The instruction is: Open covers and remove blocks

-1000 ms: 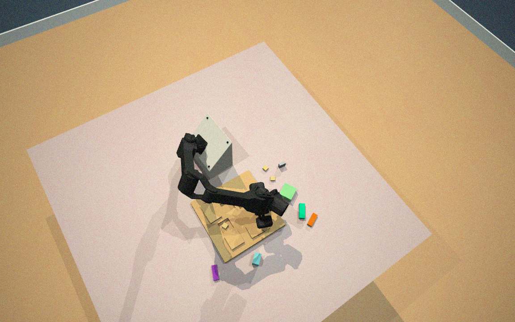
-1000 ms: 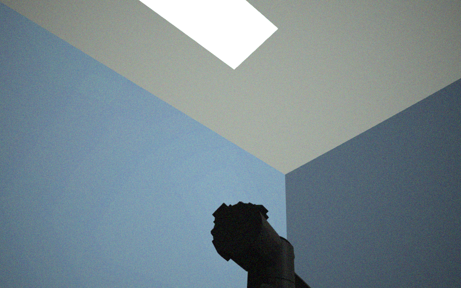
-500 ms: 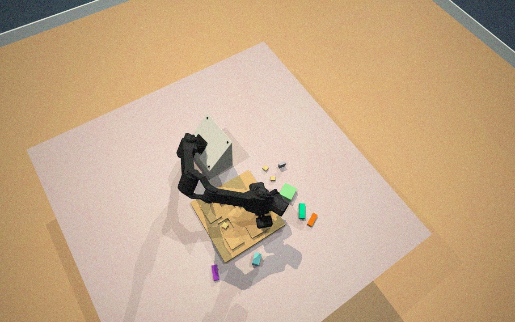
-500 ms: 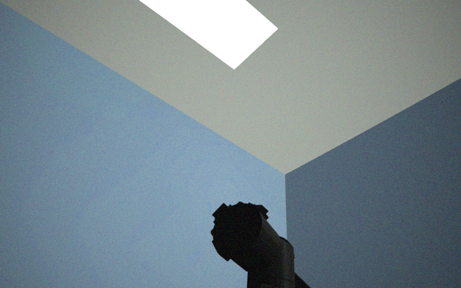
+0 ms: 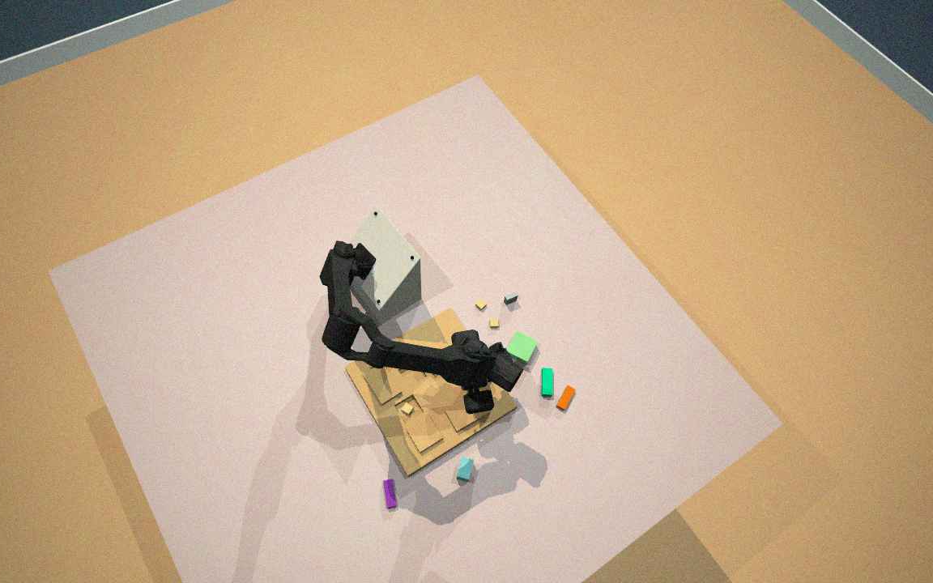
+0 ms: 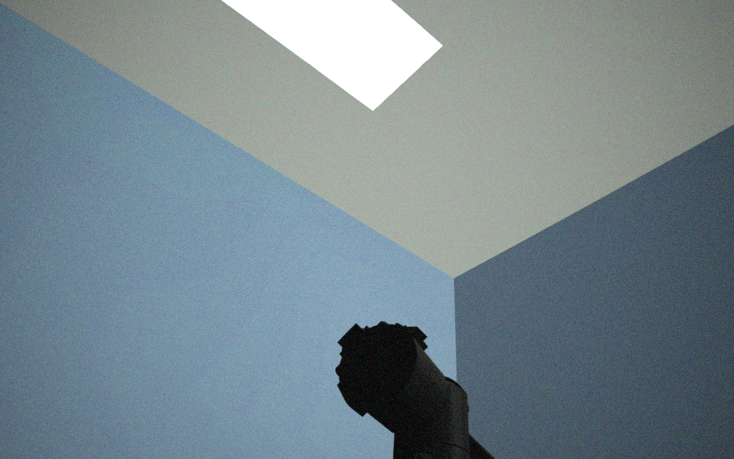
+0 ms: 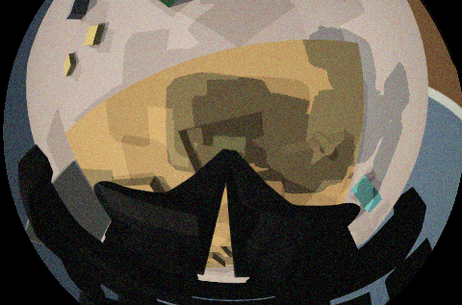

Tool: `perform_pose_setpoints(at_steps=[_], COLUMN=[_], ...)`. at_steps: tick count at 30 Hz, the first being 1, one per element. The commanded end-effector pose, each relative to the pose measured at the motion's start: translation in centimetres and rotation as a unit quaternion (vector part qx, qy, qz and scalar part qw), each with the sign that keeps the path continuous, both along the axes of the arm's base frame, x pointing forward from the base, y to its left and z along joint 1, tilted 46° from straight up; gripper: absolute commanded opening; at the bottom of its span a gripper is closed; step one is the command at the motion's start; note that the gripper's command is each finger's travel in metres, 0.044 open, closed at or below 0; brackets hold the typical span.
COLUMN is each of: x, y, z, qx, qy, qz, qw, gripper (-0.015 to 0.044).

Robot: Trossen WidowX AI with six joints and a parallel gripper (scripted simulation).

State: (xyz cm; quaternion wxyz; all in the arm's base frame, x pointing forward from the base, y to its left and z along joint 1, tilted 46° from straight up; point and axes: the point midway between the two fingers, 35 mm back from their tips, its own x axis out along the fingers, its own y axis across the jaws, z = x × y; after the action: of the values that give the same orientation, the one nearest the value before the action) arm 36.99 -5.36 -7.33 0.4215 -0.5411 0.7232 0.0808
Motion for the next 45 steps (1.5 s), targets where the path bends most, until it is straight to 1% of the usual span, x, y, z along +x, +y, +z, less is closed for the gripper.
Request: perform_pose_setpoints(at_steps=[1, 12, 13, 17, 18, 22, 26, 39, 45], x=[0.0, 0.1, 0.0, 0.3, 0.4, 0.5, 0.5, 0.3, 0.3], y=[0.0, 1.0, 0.5, 2.1, 2.6, 4.4, 4.7, 2.2, 2.1], z=[0.0, 0.8, 0.6, 1.9, 2.4, 4.0, 4.3, 2.1, 1.9], qx=[0.0, -0.001, -0.002, 0.0, 0.0, 0.0, 0.0, 0.0, 0.0], qy=[0.0, 0.004, 0.005, 0.005, 0.005, 0.004, 0.004, 0.004, 0.004], qz=[0.0, 0.003, 0.002, 0.002, 0.002, 0.003, 0.003, 0.003, 0.003], qw=[1.0, 1.0, 1.0, 1.0, 1.0, 1.0, 1.0, 1.0, 1.0], gripper=[0.0, 0.0, 0.0026, 0.0131, 0.0144, 0.0144, 0.0144, 0.0144, 0.0144])
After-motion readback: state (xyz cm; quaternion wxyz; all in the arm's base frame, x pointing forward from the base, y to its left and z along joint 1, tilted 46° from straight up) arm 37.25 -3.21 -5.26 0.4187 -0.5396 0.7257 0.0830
